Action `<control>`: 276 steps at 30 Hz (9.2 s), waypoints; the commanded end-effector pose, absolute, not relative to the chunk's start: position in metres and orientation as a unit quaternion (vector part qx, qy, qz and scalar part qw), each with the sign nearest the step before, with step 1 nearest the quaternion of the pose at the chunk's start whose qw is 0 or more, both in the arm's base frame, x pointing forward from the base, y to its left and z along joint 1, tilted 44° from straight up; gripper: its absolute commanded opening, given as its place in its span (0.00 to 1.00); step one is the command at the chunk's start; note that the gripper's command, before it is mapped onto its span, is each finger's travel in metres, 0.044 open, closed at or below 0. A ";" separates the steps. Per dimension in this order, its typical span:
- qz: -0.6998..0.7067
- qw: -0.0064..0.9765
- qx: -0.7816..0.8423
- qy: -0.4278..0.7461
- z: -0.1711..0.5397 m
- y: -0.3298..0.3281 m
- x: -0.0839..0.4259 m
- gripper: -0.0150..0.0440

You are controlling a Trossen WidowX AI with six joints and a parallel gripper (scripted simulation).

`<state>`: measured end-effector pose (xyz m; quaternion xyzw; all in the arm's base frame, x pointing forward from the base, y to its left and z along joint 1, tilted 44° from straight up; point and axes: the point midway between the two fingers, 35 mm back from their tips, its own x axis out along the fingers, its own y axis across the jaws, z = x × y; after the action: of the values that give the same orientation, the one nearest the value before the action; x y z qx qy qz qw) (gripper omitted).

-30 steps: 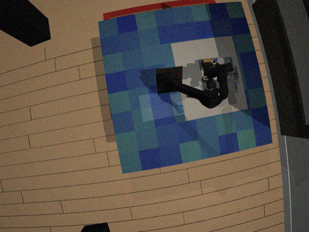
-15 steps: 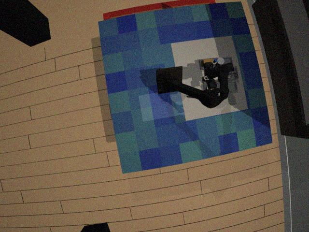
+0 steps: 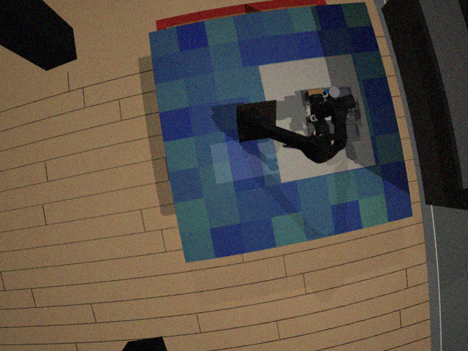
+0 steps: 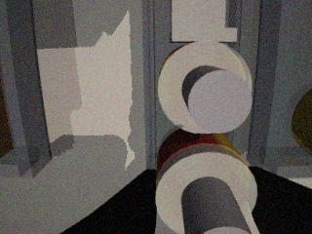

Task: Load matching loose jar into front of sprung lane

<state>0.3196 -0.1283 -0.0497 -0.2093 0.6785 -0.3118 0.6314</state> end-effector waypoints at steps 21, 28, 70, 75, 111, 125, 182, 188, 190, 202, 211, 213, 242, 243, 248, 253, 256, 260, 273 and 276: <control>-0.316 0.641 -0.208 0.667 -0.046 -0.128 0.334 0.25; -0.316 0.641 -0.208 0.667 -0.047 -0.128 0.334 0.25; -0.316 0.641 -0.208 0.667 -0.048 -0.129 0.337 0.25; -0.316 0.641 -0.208 0.667 -0.048 -0.129 0.337 0.25; -0.316 0.641 -0.208 0.667 -0.053 -0.134 0.338 0.25; -0.316 0.641 -0.208 0.667 -0.056 -0.137 0.337 0.25; -0.316 0.641 -0.209 0.667 -0.065 -0.145 0.331 0.25; -0.316 0.641 -0.209 0.667 -0.065 -0.145 0.330 0.25; -0.316 0.641 -0.209 0.667 -0.065 -0.145 0.329 0.25; -0.316 0.641 -0.209 0.668 -0.065 -0.145 0.327 0.25; -0.316 0.641 -0.209 0.668 -0.065 -0.144 0.326 0.25; -0.316 0.641 -0.209 0.668 -0.065 -0.144 0.325 0.25; -0.316 0.641 -0.209 0.668 -0.067 -0.143 0.321 0.34; -0.316 0.641 -0.209 0.668 -0.067 -0.143 0.321 0.39; -0.316 0.641 -0.209 0.668 -0.067 -0.143 0.321 0.61; -0.316 0.641 -0.209 0.668 -0.067 -0.143 0.321 0.71; -0.316 0.641 -0.209 0.668 -0.063 -0.139 0.322 0.71; -0.316 0.641 -0.208 0.668 -0.053 -0.129 0.323 0.71; -0.316 0.641 -0.209 0.668 -0.053 -0.125 0.304 0.71; -0.316 0.640 -0.209 0.668 -0.053 -0.124 0.295 0.71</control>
<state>0.3020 -0.1251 -0.0543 -0.2108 0.6704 -0.3143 0.6382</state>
